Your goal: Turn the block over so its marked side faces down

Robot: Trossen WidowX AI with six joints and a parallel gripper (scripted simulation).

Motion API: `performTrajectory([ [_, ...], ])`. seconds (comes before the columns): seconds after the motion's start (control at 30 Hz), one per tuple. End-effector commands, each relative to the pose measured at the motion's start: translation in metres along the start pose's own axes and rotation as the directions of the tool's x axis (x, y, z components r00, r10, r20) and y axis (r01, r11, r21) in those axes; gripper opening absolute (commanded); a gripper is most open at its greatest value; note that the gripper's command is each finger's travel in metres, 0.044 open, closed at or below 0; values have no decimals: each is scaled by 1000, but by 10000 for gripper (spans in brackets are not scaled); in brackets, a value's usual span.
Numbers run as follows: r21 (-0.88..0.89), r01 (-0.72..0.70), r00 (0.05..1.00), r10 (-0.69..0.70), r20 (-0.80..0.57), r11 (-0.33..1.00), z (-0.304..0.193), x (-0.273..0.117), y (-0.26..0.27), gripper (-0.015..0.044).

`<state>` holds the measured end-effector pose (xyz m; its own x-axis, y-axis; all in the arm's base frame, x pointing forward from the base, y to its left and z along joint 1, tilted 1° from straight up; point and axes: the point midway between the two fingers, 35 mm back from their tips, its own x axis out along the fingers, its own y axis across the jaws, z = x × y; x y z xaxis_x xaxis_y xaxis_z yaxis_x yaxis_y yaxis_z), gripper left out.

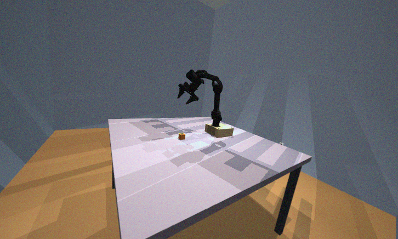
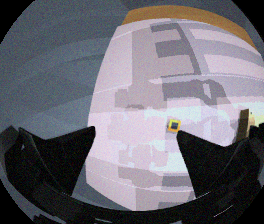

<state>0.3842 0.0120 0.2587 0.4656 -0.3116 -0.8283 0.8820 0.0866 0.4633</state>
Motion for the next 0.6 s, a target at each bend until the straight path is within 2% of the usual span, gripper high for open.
performTrajectory([
  [0.0,-514,95,980,-170,-101,853,-23,64,-23,440],
  [0.17,-759,48,950,-264,-166,649,-35,97,-41,440],
  [0.3,-893,-50,915,-338,-221,447,-44,123,-59,440],
  [0.47,-955,-231,858,-423,-291,188,-53,150,-87,440],
  [0.57,-952,-273,845,-439,-306,137,-55,155,-94,440],
])
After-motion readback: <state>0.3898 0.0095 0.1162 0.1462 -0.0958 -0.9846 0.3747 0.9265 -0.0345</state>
